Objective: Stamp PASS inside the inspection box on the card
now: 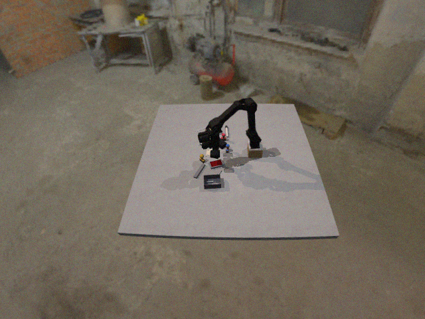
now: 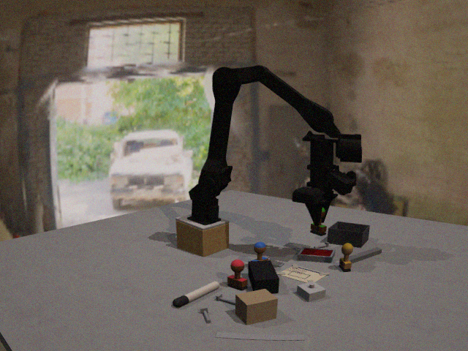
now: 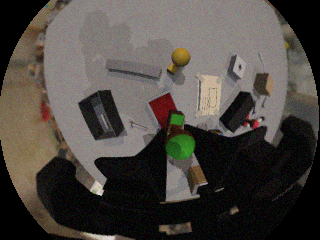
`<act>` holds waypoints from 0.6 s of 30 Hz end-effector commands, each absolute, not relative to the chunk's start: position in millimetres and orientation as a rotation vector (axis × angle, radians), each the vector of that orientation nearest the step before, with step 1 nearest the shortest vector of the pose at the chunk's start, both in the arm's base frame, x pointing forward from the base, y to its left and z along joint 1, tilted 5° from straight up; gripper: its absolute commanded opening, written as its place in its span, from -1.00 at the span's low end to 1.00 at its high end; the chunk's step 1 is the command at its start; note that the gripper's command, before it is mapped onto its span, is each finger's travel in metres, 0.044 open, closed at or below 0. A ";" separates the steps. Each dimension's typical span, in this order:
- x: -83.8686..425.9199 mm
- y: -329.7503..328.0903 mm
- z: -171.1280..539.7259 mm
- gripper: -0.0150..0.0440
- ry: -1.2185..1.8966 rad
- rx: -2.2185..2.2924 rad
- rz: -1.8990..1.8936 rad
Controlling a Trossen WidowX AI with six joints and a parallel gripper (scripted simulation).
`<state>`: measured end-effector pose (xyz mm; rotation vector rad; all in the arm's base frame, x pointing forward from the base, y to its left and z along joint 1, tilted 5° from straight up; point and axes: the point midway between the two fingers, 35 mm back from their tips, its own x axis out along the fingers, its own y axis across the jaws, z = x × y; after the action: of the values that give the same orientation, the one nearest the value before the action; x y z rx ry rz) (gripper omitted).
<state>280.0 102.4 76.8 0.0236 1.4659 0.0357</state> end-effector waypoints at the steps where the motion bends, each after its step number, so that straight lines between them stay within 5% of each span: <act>1: 285.2 87.9 78.4 -0.49 1.463 -0.001 0.055; 18: 297.9 5.1 78.5 -0.49 1.457 -0.160 0.189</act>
<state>297.8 15.6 78.2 -0.1393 1.4579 0.1630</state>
